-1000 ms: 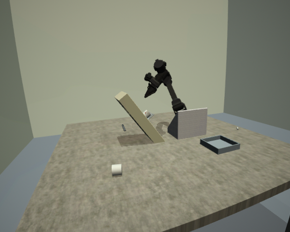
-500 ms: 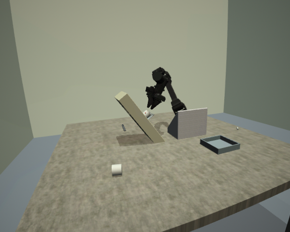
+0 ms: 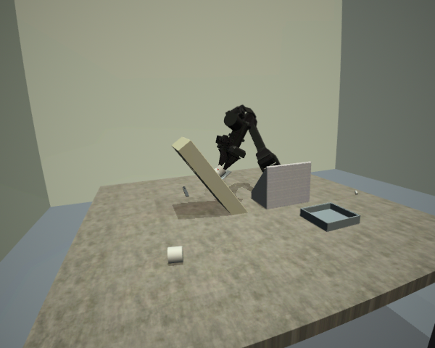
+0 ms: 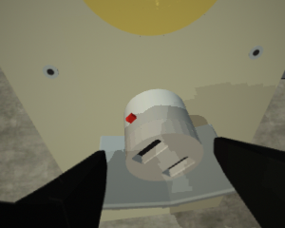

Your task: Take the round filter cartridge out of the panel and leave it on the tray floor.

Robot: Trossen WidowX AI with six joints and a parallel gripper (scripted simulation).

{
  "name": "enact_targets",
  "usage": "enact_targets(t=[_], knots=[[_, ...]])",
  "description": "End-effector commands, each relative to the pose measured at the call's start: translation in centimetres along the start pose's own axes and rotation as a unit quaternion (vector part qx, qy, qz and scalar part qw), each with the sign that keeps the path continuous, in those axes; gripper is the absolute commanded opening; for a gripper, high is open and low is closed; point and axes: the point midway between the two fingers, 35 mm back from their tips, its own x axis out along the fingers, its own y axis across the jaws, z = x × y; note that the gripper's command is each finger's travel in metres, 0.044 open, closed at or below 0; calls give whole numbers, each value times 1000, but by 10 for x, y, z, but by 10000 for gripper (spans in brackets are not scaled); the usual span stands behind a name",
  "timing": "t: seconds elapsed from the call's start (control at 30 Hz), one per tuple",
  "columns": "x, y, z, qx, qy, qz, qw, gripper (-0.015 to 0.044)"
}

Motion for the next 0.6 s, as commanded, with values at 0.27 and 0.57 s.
enact_targets(t=[0.27, 0.57], knots=[[17, -3, -2, -3, 0, -5, 1000, 305], [14, -2, 0, 0, 0, -2, 1000, 206]])
